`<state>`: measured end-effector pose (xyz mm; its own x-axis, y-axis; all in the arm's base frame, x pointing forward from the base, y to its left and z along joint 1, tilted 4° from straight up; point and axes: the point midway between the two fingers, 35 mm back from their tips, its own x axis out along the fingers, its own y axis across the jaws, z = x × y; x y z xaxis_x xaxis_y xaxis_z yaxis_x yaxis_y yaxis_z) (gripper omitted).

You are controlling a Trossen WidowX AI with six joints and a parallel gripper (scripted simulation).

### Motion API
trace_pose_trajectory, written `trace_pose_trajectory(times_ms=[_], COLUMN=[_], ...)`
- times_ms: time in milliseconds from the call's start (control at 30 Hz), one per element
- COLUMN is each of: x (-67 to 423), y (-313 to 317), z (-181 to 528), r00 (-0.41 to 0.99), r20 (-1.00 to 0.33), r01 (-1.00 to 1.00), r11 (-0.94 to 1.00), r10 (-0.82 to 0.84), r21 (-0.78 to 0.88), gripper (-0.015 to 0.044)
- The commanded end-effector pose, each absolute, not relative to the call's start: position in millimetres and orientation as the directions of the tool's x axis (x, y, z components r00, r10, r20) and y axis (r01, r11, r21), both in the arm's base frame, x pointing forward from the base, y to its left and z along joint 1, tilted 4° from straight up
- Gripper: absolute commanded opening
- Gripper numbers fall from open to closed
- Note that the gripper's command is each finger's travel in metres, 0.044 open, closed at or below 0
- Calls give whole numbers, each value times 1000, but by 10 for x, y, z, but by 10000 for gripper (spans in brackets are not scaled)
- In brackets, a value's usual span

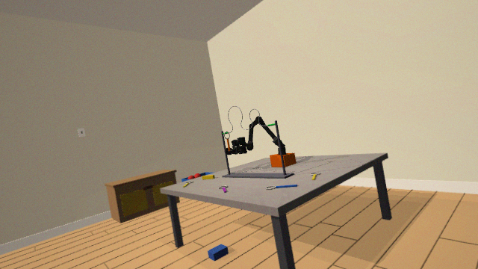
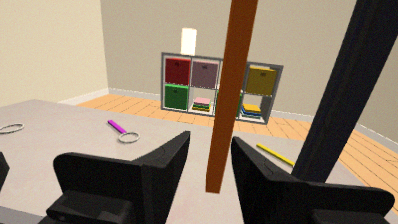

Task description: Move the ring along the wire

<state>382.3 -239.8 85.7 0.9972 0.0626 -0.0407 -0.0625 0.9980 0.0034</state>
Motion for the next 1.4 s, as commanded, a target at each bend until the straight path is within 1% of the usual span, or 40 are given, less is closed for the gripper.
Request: trace_pose_trajectory(times_ms=[0, 433, 600, 667, 867, 900, 1133, 1367], x=[3833, 3833, 3831, 3831, 3831, 3831, 3832, 3841], y=[-2409, -2409, -2398, -2398, -2398, -2398, -2399, -2403], z=[854, 854, 861, 861, 861, 861, 876, 1038], r00=[998, 998, 997, 997, 997, 997, 997, 997], r20=[-42, -42, -40, -40, -40, -40, -40, -40], r01=[-56, -56, -63, -63, -63, -63, -63, -67], r11=[998, 998, 998, 998, 998, 998, 998, 998], r10=[56, 56, 63, 63, 63, 63, 63, 67], r21=[9, 9, 2, 2, 2, 2, 3, 7], gripper=[160, 160, 29, 15, -142, -150, -150, -150])
